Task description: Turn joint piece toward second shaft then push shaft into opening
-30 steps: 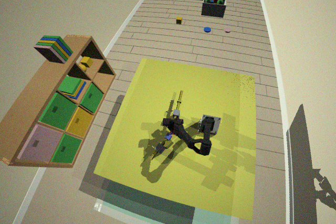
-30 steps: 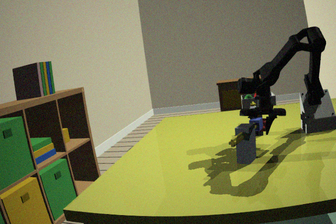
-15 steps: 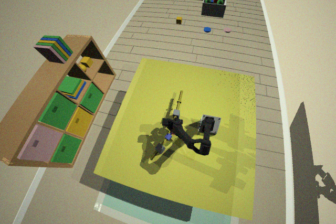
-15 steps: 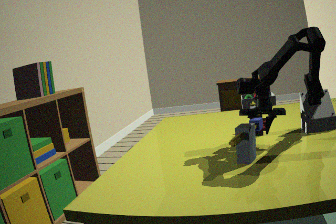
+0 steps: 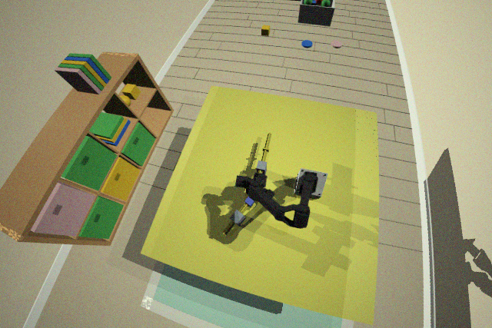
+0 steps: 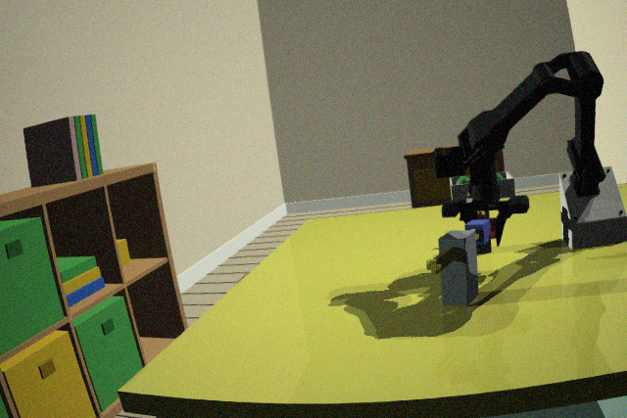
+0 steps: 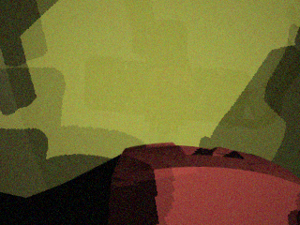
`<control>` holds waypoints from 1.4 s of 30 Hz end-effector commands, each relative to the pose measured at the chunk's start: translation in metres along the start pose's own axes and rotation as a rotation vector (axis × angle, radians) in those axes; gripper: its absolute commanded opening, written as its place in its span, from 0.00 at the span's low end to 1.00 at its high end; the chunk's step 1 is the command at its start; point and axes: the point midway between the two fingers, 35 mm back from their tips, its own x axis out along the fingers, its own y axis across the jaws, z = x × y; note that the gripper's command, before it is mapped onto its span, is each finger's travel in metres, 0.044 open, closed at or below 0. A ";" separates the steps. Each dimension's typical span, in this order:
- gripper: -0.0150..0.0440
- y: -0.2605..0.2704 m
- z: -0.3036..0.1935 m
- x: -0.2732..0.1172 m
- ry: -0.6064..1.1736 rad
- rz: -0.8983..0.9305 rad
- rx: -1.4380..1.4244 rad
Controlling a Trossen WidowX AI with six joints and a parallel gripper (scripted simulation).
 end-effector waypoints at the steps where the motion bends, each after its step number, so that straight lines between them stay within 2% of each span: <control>1: 0.25 0.002 0.001 -0.002 -0.054 0.002 -0.049; 16: 0.25 0.006 0.002 -0.007 -0.208 0.016 -0.172; 42: 0.25 0.006 0.003 -0.007 -0.213 0.015 -0.161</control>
